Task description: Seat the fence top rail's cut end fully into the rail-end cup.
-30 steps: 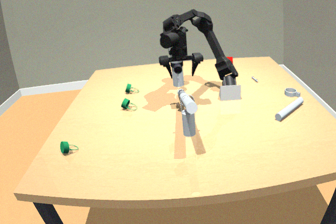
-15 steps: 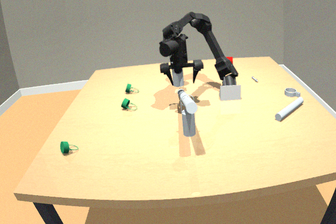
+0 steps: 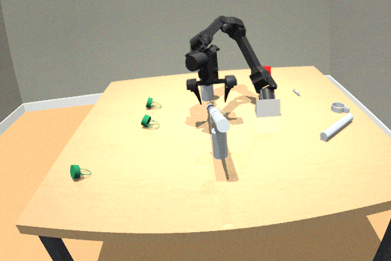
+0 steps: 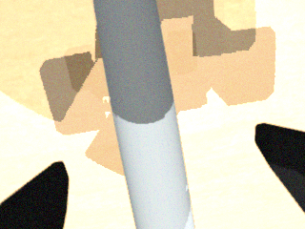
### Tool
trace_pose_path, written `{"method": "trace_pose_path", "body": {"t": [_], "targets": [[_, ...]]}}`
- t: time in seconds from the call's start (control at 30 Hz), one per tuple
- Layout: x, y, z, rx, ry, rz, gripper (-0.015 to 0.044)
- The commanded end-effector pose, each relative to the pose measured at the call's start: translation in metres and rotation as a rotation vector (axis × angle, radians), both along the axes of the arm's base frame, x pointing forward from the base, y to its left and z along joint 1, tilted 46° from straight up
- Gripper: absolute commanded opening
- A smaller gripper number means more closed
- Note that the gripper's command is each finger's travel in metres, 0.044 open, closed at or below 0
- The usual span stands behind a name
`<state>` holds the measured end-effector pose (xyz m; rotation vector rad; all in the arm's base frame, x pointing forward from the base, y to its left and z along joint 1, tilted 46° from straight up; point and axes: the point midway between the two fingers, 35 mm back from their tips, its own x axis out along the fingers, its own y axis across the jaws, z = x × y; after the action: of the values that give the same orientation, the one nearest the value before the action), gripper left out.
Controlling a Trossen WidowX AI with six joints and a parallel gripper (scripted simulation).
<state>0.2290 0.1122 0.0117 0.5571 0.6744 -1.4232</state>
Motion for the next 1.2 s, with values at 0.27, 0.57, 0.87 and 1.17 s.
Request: {"method": "trace_pose_path", "body": {"t": [0.27,0.57,0.87,1.17], "targets": [[0.001,-0.015,-0.015,-0.005,0.006,0.004,0.044],[0.001,-0.025,-0.025,-0.006,0.006,0.004,0.044],[0.001,-0.036,-0.035,-0.007,0.005,0.004,0.044],[0.0,-0.041,-0.039,-0.008,0.005,0.004,0.0361]]}}
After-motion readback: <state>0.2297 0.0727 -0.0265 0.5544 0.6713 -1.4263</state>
